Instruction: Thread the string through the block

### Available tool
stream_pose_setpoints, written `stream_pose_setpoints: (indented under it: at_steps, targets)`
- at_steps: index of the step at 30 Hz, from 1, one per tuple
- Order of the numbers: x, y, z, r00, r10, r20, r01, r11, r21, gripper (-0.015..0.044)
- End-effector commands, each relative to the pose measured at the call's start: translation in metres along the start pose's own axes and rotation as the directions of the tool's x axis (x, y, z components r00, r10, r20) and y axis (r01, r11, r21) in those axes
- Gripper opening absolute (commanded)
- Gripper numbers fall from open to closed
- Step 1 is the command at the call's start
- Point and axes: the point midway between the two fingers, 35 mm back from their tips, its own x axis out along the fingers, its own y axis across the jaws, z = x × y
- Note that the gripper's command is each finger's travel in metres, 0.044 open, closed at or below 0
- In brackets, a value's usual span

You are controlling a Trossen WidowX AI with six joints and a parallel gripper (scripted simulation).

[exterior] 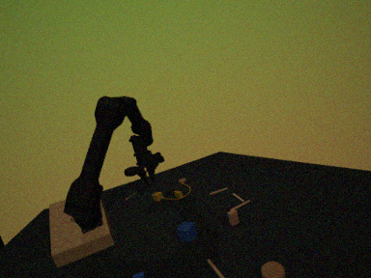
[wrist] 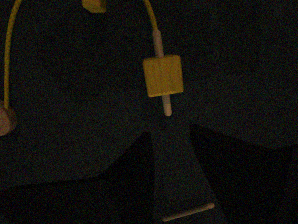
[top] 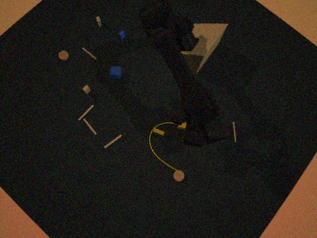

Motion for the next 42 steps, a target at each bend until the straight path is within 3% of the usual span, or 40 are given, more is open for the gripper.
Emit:
stream_pose_setpoints:
  at_steps: [1, 42]
  targets:
    - [0.01, -0.002, 0.0, 1.0, -0.008, 0.01, 0.008, 1.0, -0.008, 0.0123]
    - [0.067, -0.005, 0.002, 1.0, -0.009, 0.013, 0.01, 1.0, -0.007, 0.0123]
